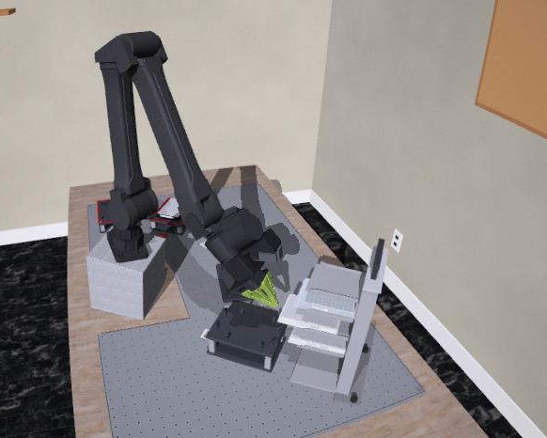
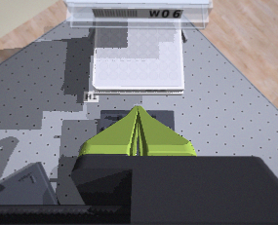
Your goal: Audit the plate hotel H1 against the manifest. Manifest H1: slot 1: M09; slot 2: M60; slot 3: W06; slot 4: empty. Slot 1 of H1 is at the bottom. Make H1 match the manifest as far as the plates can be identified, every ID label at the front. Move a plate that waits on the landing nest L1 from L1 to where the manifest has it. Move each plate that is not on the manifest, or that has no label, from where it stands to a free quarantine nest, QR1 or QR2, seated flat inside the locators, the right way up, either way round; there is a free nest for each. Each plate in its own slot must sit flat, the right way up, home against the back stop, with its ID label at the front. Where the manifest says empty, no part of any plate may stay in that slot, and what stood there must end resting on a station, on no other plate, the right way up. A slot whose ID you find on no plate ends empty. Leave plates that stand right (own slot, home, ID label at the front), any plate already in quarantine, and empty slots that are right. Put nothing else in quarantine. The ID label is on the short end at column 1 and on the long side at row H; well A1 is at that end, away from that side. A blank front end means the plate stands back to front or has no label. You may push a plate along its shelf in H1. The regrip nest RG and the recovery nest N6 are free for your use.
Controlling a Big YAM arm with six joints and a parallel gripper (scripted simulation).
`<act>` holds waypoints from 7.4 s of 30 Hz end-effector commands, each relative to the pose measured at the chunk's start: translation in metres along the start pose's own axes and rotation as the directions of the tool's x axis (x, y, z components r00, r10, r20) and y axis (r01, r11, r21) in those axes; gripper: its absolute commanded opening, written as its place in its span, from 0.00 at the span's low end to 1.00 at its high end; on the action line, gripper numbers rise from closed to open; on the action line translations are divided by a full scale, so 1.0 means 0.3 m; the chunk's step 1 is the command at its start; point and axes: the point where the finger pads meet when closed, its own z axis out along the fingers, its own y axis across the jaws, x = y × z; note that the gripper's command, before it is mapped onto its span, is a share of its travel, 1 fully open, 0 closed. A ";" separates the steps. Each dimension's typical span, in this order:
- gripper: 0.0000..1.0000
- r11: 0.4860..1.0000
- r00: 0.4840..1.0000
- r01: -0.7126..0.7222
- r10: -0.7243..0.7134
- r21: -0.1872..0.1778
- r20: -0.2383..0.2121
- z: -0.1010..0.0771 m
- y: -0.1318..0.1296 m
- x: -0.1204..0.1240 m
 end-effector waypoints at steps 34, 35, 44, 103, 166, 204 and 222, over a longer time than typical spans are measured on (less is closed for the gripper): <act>0.00 1.000 1.000 0.003 -0.003 -0.005 0.026 0.072 0.006 -0.121; 0.00 1.000 1.000 0.002 -0.002 -0.004 0.026 0.074 0.004 -0.123; 0.00 1.000 1.000 0.002 -0.002 -0.003 0.026 0.085 0.004 -0.134; 0.00 1.000 1.000 0.004 -0.004 -0.005 0.028 0.144 0.008 -0.196; 0.00 1.000 0.999 0.010 -0.011 0.012 0.043 -0.052 -0.016 -0.009; 0.00 1.000 0.999 0.011 -0.011 0.014 0.044 -0.204 -0.023 -0.012; 0.00 1.000 0.999 0.007 -0.008 0.006 0.036 -0.196 -0.009 0.010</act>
